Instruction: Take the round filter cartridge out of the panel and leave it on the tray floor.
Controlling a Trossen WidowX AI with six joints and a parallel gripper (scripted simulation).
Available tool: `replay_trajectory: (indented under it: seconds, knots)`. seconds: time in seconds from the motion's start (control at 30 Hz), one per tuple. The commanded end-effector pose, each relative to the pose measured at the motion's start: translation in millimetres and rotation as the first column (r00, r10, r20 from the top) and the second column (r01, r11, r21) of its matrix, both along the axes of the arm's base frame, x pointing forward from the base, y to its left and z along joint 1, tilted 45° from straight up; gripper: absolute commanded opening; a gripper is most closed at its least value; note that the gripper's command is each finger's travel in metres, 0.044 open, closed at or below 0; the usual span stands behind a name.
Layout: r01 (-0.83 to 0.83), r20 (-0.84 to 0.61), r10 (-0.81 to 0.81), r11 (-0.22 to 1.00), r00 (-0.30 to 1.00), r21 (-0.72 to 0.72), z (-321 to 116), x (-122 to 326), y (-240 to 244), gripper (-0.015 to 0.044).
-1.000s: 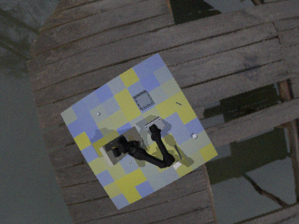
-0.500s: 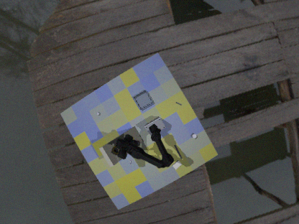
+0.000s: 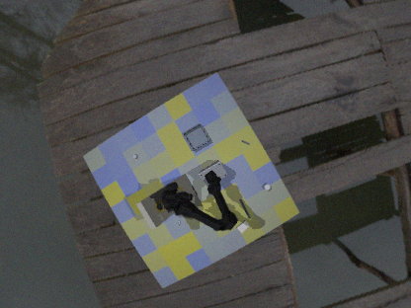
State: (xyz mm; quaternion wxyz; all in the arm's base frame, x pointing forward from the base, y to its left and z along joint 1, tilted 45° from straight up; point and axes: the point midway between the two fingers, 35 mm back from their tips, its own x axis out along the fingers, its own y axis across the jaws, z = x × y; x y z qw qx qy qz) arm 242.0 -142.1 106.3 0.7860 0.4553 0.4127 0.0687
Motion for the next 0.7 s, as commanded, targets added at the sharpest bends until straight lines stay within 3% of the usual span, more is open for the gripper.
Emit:
replay_trajectory:
  seconds: [0.0, 0.67]
  knots:
    - [-0.194, 0.049, 0.203, 0.971, 0.978, -0.136, -14, -9, 16, 0.0305]
    - [-0.194, 0.048, 0.202, 0.971, 0.978, -0.138, -30, 6, 28, 0.0305]
